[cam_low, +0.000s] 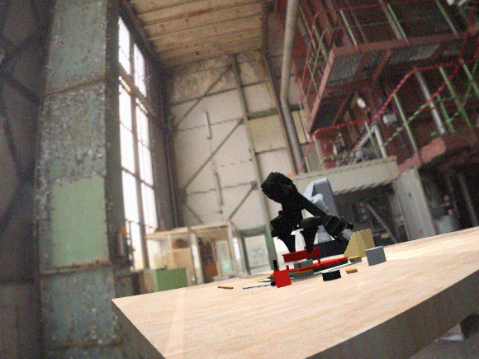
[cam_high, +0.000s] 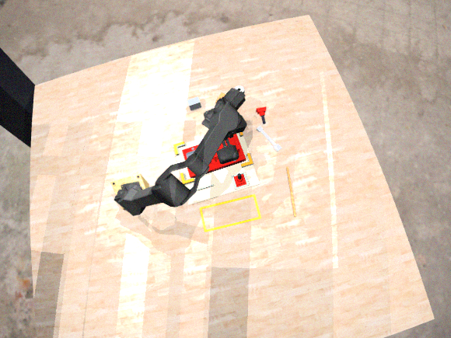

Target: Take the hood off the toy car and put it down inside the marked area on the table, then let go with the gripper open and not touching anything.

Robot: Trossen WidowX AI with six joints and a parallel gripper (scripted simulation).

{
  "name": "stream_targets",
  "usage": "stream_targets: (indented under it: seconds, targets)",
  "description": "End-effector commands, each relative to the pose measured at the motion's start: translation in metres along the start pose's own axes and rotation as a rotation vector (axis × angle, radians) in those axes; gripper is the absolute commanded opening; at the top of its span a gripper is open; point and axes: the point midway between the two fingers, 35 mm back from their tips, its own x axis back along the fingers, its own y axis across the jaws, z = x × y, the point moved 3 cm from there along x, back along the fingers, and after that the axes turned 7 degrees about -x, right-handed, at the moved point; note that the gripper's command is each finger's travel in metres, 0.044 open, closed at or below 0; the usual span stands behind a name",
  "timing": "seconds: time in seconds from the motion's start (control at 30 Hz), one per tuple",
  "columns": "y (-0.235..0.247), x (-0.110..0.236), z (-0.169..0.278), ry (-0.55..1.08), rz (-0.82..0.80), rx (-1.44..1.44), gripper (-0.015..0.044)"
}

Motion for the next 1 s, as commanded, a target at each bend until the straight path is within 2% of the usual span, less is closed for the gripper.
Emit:
stream_targets:
  seconds: [0.0,0.5,0.53,0.97]
  targets:
    - [0.0,0.004,0.0,0.0,-0.006,-0.005,0.0]
    - [0.001,0.048,0.0,0.001,-0.007,-0.004,0.0]
    - [0.0,0.04,-0.001,0.0,-0.003,-0.001,0.0]
    - [-0.051,0.045,-0.007,0.0,-0.011,0.001,0.0]
